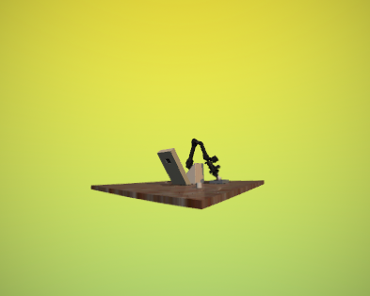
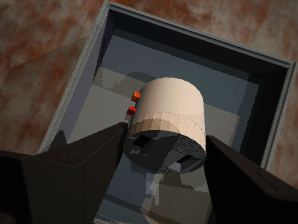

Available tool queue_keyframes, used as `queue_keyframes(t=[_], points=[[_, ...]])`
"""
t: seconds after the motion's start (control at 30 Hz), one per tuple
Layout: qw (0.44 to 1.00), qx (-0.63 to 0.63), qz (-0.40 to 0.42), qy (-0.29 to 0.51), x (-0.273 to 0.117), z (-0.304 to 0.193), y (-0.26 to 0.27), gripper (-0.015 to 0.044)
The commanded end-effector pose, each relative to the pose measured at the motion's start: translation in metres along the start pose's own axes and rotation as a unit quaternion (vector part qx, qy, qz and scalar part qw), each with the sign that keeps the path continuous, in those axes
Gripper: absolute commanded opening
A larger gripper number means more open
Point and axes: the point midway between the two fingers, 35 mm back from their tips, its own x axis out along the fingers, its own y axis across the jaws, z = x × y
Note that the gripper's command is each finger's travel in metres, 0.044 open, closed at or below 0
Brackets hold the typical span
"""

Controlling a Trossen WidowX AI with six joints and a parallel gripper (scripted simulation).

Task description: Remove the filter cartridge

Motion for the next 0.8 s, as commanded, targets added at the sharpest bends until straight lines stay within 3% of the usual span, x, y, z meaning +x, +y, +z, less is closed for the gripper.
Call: queue_keyframes(t=[0.0, 0.2, 0.33, 0.5, 0.77], points=[[1.0, 0.0, 0.0, 0.0, 0.0, 0.0, 0.0, 0.0289], [1.0, 0.0, 0.0, 0.0, 0.0, 0.0, 0.0, 0.044], [1.0, 0.0, 0.0, -0.001, -0.007, 0.006, 0.0, 0.044], [1.0, 0.0, 0.0, -0.001, -0.059, 0.035, 0.0, 0.044], [1.0, 0.001, 0.001, -0.007, -0.049, 0.034, 0.0, 0.044]])
